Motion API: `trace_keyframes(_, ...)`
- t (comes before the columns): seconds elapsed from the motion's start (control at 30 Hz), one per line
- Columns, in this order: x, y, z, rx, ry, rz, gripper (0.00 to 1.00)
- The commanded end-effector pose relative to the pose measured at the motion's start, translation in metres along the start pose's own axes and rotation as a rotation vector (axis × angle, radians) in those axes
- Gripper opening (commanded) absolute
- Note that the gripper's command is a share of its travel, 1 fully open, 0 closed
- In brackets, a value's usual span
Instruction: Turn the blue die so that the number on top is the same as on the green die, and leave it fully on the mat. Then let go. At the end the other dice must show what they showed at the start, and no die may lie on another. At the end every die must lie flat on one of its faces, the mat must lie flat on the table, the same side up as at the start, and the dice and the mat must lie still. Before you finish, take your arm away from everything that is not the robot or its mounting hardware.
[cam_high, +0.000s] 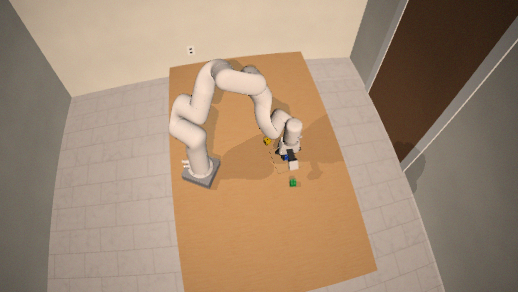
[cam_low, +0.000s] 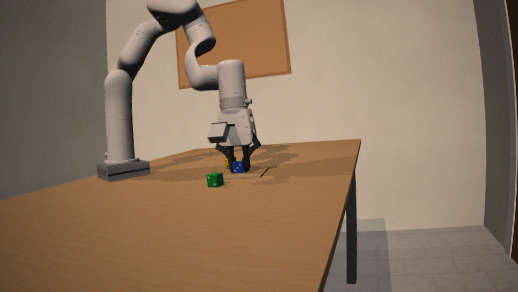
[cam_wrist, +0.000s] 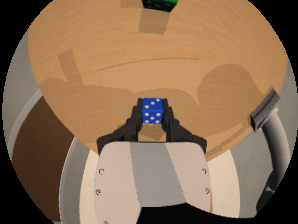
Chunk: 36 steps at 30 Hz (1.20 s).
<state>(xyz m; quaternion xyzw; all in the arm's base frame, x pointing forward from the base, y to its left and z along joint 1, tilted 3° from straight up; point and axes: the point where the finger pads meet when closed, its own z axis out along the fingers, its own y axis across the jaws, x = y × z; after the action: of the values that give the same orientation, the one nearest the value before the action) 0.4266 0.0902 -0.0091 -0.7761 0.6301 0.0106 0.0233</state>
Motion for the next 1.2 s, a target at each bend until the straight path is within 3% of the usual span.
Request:
trace_keyframes(0.0, 0.000, -0.001, -0.001, 0.004, 0.000, 0.000, 0.27)
trace_keyframes(0.5, 0.000, -0.001, -0.001, 0.004, 0.000, 0.000, 0.47)
trace_keyframes(1.03, 0.000, -0.001, -0.007, 0.004, 0.000, 0.000, 0.47)
trace_keyframes(1.17, 0.000, -0.001, -0.023, 0.004, 0.000, 0.000, 0.47)
